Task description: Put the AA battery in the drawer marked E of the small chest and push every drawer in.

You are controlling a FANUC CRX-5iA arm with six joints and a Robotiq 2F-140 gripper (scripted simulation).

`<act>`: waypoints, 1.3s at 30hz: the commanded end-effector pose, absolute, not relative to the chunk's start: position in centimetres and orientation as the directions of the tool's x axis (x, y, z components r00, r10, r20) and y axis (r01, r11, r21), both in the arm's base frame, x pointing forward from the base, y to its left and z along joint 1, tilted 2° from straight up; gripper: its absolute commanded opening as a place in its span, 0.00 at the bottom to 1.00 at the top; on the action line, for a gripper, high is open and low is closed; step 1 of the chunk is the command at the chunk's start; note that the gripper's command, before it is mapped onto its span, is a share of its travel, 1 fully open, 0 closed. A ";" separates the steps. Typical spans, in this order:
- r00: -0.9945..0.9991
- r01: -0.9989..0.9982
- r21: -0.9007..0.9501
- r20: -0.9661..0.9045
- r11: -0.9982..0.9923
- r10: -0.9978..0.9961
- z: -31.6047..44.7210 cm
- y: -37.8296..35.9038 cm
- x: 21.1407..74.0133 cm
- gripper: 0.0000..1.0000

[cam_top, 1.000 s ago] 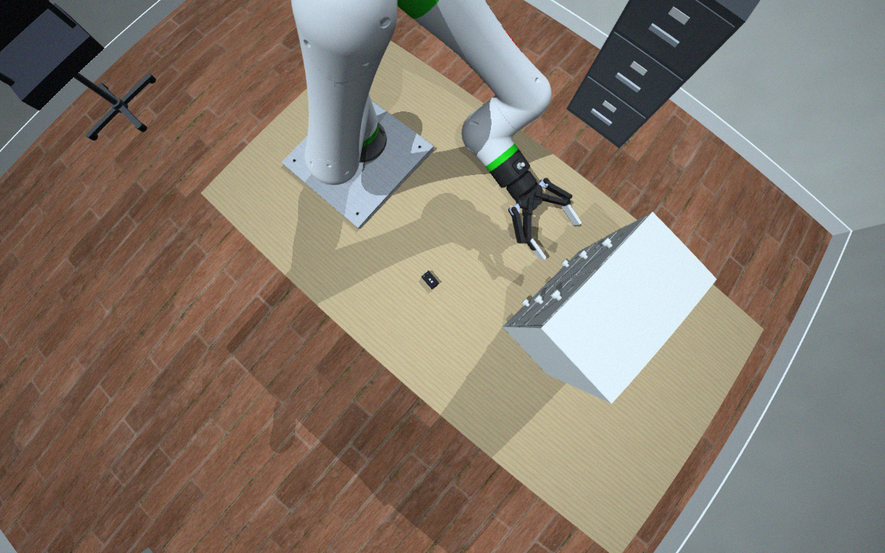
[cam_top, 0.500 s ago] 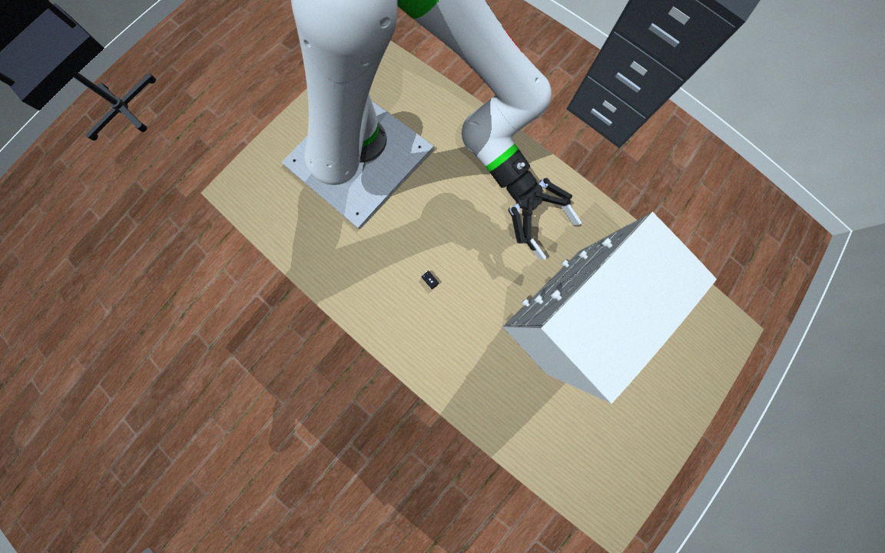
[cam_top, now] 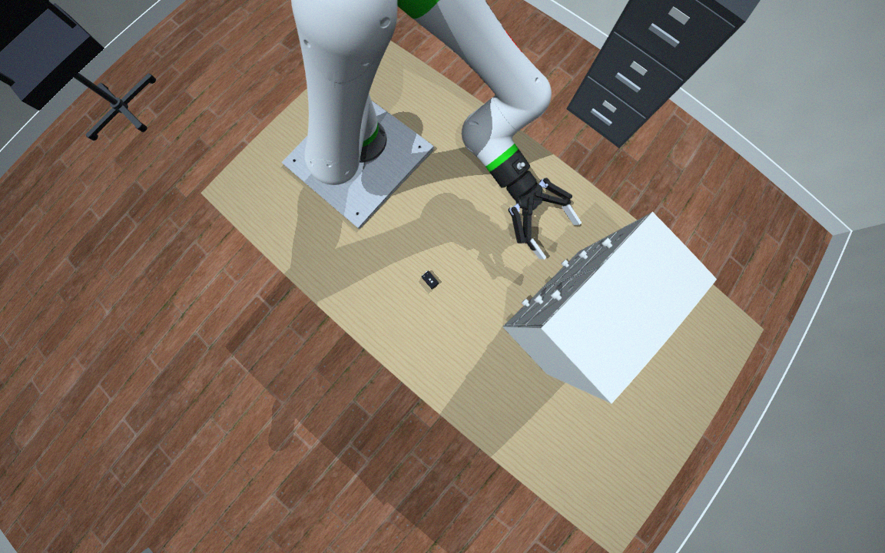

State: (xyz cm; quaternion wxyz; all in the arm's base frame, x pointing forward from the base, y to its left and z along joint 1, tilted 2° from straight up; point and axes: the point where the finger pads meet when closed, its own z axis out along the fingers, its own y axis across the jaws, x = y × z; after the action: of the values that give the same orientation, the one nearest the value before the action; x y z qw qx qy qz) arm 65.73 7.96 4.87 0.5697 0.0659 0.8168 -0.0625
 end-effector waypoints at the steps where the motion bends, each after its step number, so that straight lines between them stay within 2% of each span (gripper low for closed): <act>1: -0.342 0.179 -0.027 -0.939 0.983 0.037 4.9 8.0 65.7 1.00; 29: -0.342 0.179 -0.027 -0.939 0.983 0.037 5.3 8.0 65.7 1.00; 39: -0.342 0.179 -0.027 -0.939 0.983 0.037 9.5 8.1 65.8 1.00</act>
State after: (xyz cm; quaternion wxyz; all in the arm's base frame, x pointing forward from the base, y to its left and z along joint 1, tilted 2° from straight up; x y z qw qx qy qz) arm 65.77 8.06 8.40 0.5711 0.0658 0.8159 -0.0616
